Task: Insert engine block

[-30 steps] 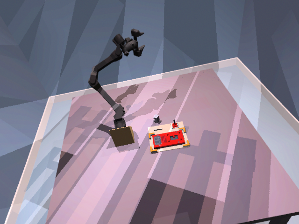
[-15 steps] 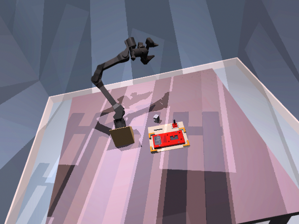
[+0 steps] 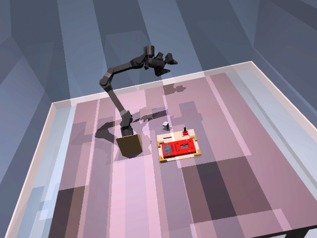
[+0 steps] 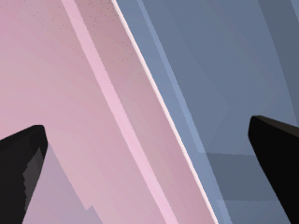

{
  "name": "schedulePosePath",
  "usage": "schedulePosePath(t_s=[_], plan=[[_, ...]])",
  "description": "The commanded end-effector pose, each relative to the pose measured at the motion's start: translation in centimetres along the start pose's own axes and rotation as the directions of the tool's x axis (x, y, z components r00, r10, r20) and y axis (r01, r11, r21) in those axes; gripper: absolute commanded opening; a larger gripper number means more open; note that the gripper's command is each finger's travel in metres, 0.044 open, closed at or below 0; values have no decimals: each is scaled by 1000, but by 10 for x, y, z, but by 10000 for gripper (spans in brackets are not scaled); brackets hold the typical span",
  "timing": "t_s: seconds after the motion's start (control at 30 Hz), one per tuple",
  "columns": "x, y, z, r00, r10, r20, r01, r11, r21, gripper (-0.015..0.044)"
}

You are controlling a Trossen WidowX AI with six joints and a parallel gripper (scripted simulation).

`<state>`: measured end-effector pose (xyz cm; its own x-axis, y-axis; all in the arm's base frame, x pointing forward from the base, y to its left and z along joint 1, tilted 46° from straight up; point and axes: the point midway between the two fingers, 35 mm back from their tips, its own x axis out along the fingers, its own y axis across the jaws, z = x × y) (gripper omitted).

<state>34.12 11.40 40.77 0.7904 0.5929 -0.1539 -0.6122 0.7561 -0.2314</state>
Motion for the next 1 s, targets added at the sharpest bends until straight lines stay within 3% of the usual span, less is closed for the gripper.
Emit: schedulePosePath(t_s=[0.0,0.47,0.97], plan=[[5,3,-20,998,25,-58,-21,997,80,440],[17,16,-106,945,162,-285,-25,902,432,440],[9,41,-185,824,342,-452,125,667,734,440]])
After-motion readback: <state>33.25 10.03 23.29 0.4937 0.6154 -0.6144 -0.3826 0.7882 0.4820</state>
